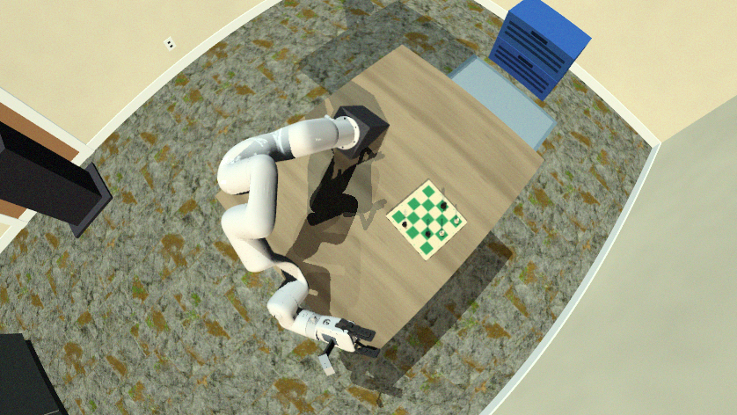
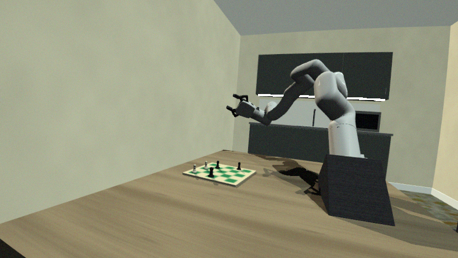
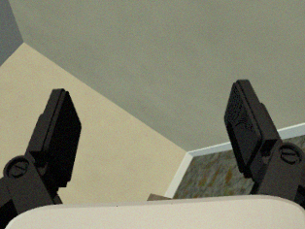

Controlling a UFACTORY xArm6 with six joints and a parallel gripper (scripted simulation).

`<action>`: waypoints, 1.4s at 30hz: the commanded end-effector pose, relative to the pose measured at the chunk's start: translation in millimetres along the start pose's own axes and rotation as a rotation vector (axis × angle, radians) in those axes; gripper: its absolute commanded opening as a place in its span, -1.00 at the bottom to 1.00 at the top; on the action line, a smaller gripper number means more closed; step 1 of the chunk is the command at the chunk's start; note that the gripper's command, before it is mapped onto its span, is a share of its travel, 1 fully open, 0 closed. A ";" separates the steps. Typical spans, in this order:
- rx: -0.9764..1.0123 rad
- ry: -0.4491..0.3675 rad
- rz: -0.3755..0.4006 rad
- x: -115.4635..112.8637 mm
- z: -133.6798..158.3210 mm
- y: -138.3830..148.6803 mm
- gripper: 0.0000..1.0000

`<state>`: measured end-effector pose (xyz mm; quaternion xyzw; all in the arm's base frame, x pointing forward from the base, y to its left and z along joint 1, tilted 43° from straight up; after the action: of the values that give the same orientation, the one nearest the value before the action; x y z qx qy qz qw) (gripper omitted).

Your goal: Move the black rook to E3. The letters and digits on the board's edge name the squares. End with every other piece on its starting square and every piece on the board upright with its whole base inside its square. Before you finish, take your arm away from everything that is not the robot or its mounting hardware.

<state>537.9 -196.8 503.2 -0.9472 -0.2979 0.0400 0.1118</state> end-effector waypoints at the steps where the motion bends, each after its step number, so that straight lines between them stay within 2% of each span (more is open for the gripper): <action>1: -0.165 -0.148 -0.067 10.6 29.7 2.7 1.00; 2: -0.227 -0.207 -0.108 13.5 54.6 4.6 1.00; 3: -0.242 -0.221 -0.116 13.6 54.1 4.8 1.00; 4: -0.287 -0.264 -0.154 14.6 78.9 6.2 1.00; 6: -0.314 -0.289 -0.170 14.9 78.1 6.4 1.00; 7: -0.379 -0.349 -0.228 14.7 101.5 7.7 1.00; 8: -0.381 -0.350 -0.229 14.7 101.5 7.7 1.00; 9: -0.433 -0.397 -0.283 13.0 124.2 8.5 1.00; 10: -0.443 -0.406 -0.292 13.1 123.9 8.6 1.00; 11: -0.488 -0.445 -0.344 10.1 145.6 9.2 1.00; 12: -0.500 -0.456 -0.356 10.4 145.2 9.3 1.00; 13: -0.541 -0.490 -0.410 6.3 165.7 9.7 1.00; 15: -0.541 -0.490 -0.410 6.3 165.7 9.7 1.00; 17: -0.632 -0.564 -0.542 -3.5 201.6 10.2 1.00; 19: -0.640 -0.571 -0.553 -3.2 201.4 10.3 1.00; 21: -0.709 -0.622 -0.677 -14.7 231.6 10.5 1.00; 22: -0.709 -0.622 -0.677 -14.7 231.6 10.5 1.00; 23: -0.737 -0.641 -0.735 -20.5 244.5 10.5 1.00; 24: -0.737 -0.641 -0.735 -20.5 244.5 10.5 1.00; 27: -0.798 -0.679 -0.884 -37.0 274.8 10.6 1.00; 30: -0.834 -0.696 -0.990 -49.7 294.0 10.8 1.00; 32: -0.834 -0.696 -0.990 -49.7 294.0 10.8 1.00; 37: -0.857 -0.704 -1.073 -60.1 307.8 11.0 1.00; 42: -0.859 -0.704 -1.082 -61.3 309.3 11.1 1.00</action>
<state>450.5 -182.6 201.0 -0.5673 -0.7232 0.1610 -0.3595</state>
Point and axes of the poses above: the point where the finger pads meet when closed, its own x axis out along the fingers, its own y axis across the jaws, z = x × y, the point moved 3 cm from there along -x, back along the fingers, and after that the axes turned 7 degrees about -x, right-handed, at the moved point
